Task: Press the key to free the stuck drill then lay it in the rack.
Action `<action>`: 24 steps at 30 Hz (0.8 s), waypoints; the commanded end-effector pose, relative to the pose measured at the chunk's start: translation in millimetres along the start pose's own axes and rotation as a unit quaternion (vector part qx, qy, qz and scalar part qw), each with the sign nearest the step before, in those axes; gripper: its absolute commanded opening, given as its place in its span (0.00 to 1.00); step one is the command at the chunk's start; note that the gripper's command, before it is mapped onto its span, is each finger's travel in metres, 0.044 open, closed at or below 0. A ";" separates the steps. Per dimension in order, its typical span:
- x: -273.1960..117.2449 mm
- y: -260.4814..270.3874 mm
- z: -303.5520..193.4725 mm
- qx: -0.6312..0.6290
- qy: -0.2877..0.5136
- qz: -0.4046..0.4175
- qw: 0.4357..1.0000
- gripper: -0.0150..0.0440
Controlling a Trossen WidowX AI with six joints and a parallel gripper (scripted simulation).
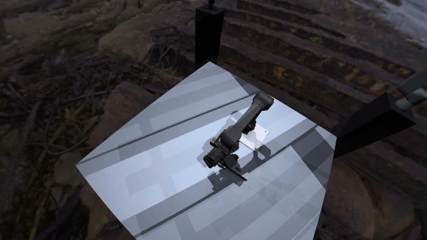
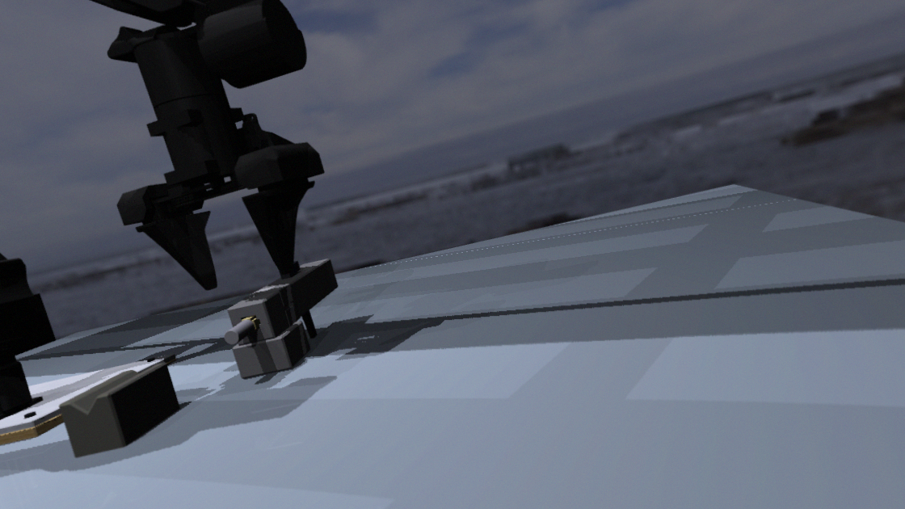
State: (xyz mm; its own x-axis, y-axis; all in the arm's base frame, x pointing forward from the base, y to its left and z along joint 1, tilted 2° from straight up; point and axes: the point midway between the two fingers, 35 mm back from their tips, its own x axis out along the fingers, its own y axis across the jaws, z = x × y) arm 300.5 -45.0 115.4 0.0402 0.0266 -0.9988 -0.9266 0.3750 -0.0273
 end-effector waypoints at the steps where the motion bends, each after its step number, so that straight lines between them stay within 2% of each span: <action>1: 24.8 2.8 -34.8 -0.164 0.001 0.008 0.986 1.00; 24: 28.6 2.9 -33.8 -0.164 0.001 0.008 0.986 1.00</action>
State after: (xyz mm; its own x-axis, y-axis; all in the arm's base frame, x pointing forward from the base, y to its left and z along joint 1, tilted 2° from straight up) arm 286.4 -75.3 88.9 0.0273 0.0269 -0.9993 -0.9979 0.0587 -0.0257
